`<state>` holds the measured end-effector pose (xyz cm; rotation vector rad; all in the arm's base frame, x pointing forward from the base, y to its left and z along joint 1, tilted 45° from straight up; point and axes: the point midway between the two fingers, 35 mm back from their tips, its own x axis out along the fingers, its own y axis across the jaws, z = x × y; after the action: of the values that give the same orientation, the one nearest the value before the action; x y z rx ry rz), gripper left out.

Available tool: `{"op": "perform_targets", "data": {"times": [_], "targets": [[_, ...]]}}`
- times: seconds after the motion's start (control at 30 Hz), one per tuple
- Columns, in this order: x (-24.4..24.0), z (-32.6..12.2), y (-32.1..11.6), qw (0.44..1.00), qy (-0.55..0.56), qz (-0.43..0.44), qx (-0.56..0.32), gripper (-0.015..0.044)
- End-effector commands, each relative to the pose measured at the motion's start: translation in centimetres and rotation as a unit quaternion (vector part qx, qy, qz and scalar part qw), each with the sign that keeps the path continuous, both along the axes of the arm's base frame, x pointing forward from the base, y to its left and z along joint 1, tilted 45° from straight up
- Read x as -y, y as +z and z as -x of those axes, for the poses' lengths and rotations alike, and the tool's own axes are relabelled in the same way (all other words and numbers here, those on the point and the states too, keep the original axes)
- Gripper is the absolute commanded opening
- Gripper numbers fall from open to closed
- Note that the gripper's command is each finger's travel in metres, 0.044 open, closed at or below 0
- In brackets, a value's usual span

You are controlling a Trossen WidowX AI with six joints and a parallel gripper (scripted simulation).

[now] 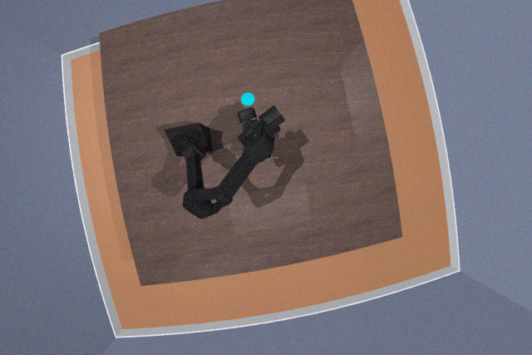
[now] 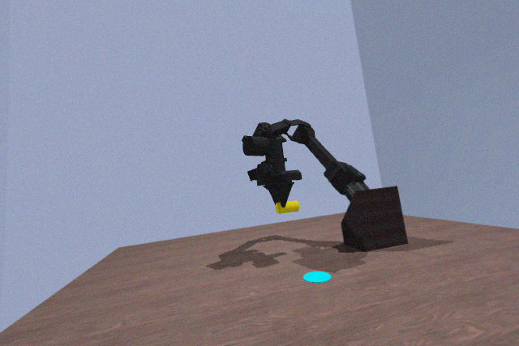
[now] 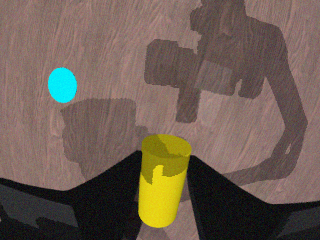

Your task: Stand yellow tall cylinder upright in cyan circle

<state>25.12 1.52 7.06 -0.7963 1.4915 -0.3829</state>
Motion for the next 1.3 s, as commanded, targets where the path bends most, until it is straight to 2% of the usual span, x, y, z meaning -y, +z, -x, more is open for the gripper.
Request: {"op": "perform_targets", "data": {"times": [0.0, 0.63, 1.27], "targets": [[-1.3, -0.5, -0.7, 0.999, 0.031, -0.002, -0.024, 0.0105], [-6.1, -0.8, -4.6, 0.978, 0.154, 0.011, -0.137, 0.0105], [-10.4, 0.1, -8.8, 0.932, 0.265, 0.030, -0.247, 0.0105]]}}
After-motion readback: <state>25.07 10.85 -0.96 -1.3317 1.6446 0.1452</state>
